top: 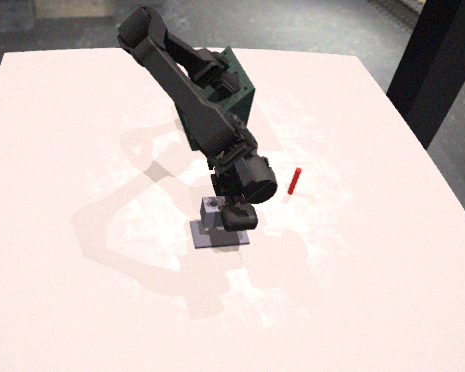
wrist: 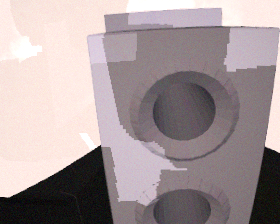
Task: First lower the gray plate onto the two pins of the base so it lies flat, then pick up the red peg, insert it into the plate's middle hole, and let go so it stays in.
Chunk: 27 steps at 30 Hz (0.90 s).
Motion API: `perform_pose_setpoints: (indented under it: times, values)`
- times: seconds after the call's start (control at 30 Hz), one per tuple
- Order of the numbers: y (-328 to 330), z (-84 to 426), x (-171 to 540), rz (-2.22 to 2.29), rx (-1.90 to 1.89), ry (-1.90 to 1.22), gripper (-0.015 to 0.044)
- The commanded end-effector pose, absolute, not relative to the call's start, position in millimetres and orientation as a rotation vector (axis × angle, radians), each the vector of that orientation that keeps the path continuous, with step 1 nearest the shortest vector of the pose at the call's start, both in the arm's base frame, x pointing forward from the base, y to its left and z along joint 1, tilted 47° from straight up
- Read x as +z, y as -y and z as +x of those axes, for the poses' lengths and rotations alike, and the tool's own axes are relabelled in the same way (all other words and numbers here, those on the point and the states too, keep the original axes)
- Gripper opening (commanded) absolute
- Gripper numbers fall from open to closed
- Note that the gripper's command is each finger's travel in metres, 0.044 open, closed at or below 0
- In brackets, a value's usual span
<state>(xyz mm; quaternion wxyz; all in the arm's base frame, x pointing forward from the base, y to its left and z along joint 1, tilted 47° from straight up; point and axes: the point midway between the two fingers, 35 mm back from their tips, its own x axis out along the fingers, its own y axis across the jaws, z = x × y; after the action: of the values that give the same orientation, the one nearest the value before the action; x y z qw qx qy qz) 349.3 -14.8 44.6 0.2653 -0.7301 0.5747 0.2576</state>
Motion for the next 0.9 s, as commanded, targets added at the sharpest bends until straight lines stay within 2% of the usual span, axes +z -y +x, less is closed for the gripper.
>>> perform_pose_setpoints:
  times: [0.0, 0.87]
  values:
    - [16, 349, 46, -1.981, 0.694, -1.550, 0.0000]
    - [26, 352, 38, -1.982, 0.693, -1.550, 0.0000]
